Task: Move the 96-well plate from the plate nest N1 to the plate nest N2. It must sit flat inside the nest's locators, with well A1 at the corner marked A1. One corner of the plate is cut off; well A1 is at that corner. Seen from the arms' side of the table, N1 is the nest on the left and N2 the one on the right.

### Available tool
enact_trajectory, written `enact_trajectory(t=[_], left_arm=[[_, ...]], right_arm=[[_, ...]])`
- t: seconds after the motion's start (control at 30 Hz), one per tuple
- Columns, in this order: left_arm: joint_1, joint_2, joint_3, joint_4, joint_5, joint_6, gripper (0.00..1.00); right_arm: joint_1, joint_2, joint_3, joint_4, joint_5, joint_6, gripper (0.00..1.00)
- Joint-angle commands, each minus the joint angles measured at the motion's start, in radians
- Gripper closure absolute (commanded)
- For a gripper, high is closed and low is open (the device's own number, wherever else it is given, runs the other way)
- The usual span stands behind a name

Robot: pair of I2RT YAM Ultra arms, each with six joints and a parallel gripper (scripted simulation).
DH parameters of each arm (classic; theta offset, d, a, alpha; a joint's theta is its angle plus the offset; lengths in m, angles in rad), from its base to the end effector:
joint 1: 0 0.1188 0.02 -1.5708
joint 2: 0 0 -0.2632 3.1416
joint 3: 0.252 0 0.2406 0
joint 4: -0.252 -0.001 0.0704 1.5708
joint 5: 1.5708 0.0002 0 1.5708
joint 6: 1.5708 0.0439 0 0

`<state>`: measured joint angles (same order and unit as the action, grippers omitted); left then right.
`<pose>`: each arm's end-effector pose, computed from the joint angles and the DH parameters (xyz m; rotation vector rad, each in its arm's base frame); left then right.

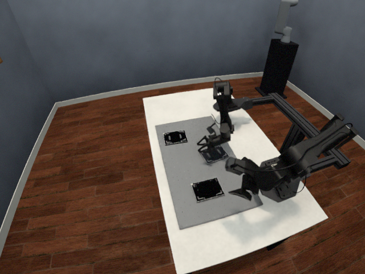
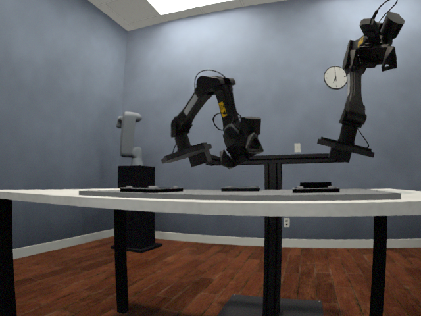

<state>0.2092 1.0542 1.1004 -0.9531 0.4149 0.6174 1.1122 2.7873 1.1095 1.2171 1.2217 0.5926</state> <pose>0.1873 0.0227 0.3311 0.6497 2.2891 -0.1289 0.2034 0.3212 -0.0661 0.2572 1.7041 0.0095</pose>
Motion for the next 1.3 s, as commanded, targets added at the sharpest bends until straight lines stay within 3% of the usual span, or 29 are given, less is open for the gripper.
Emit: enact_trajectory(t=[0.0, 0.57, 0.73, 1.27], left_arm=[[-0.004, -0.009, 0.01, 0.003, 0.016, 0.002, 0.0], [-0.001, -0.002, 0.004, 0.002, 0.001, 0.0, 0.0], [-0.024, -0.02, -0.035, 0.083, -0.067, -0.049, 0.0], [-0.281, -0.054, -0.368, 0.4, -0.359, -0.247, 0.0]], right_arm=[[0.006, -0.007, 0.003, -0.013, 0.004, -0.004, 0.0], [0.003, -0.011, 0.003, 0.005, 0.001, 0.0, 0.0], [0.019, -0.051, -0.031, -0.059, -0.106, -0.103, 0.0], [0.088, -0.476, -0.294, -0.298, -0.503, -0.444, 0.0]])
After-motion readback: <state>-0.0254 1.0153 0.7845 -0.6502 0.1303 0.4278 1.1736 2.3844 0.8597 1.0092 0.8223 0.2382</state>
